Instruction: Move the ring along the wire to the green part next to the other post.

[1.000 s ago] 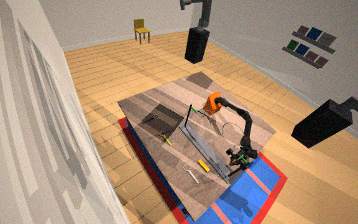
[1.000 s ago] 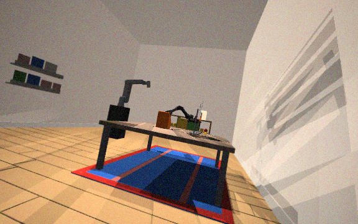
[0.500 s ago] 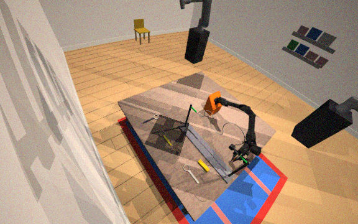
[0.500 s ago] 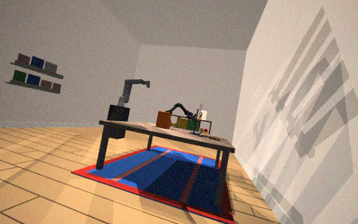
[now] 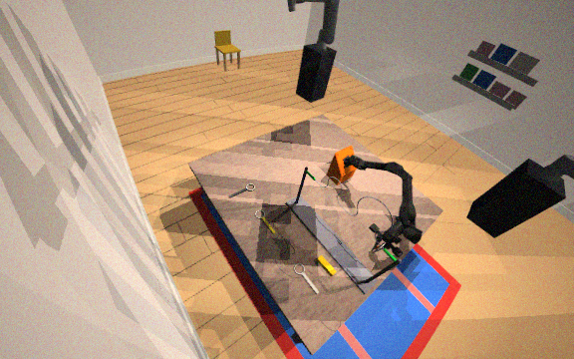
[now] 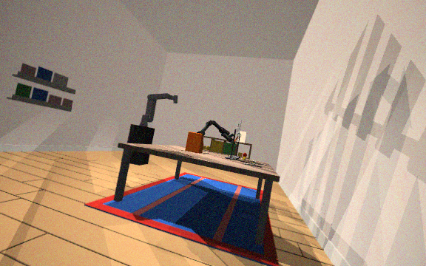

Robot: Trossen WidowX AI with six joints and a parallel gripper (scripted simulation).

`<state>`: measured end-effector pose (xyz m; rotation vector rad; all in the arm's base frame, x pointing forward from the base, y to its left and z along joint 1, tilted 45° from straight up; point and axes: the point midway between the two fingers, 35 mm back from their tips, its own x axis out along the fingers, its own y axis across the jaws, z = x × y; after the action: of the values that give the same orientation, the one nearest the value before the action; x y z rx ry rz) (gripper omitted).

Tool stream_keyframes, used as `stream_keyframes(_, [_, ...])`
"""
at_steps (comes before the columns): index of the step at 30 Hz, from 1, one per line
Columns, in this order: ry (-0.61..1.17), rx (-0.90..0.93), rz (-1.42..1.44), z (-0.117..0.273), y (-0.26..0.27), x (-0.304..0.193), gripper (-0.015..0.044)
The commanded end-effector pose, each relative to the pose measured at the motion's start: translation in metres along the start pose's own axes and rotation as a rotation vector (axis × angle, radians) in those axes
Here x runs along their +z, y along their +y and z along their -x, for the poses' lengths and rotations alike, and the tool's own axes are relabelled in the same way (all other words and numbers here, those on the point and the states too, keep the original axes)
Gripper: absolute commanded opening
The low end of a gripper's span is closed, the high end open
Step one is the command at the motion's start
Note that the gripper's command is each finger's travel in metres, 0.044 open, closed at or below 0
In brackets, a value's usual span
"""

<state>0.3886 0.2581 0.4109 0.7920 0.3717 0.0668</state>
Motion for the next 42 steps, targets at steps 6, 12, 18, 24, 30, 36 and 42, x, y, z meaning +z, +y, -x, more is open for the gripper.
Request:
stream_keyframes(6, [0.012,-0.032,0.057,0.005,-0.016,0.001,-0.0150])
stream_keyframes(12, [0.012,-0.072,0.128,0.005,-0.031,0.002,-0.0150])
stream_keyframes(18, [0.012,-0.125,0.223,0.007,-0.048,0.004,-0.0150])
stream_keyframes(24, [0.012,-0.188,0.336,0.009,-0.067,0.009,-0.0150])
stream_keyframes(30, [0.012,-0.257,0.460,0.014,-0.085,0.017,-0.0150])
stream_keyframes(36, [0.011,-0.320,0.574,0.019,-0.101,0.026,-0.0150])
stream_keyframes(42, [0.011,-0.386,0.693,0.025,-0.116,0.037,-0.0150])
